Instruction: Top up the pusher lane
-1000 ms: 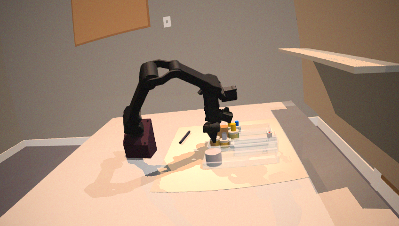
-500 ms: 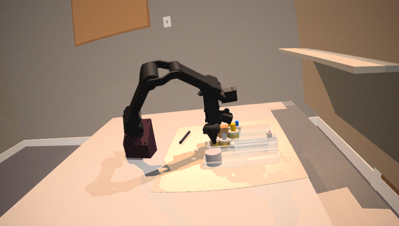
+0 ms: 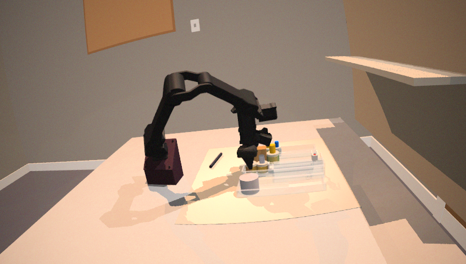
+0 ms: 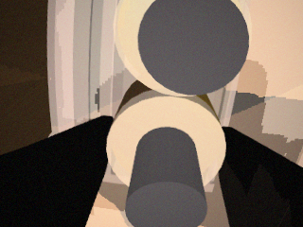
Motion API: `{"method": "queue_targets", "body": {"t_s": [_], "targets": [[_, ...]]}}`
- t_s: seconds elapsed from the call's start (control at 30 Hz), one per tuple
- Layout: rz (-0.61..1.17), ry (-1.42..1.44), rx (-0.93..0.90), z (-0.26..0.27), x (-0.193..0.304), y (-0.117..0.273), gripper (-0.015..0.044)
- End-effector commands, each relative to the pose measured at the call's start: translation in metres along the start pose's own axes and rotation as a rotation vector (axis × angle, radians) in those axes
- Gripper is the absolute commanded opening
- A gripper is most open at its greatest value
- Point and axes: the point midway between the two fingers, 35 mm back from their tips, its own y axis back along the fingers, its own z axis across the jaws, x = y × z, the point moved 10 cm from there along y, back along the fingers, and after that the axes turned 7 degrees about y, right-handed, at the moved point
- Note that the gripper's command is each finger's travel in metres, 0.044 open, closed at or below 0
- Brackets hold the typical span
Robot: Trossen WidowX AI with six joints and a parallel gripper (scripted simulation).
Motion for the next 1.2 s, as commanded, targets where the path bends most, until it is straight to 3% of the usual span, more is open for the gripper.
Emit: {"method": "queue_targets", "body": {"t_s": [0.0, 1.17], "targets": [[-0.007, -0.006, 0.01, -0.0014, -0.0009, -0.0011, 0.0], [-0.007, -0.006, 0.01, -0.0006, 0.0049, -0.0012, 0.0]]}}
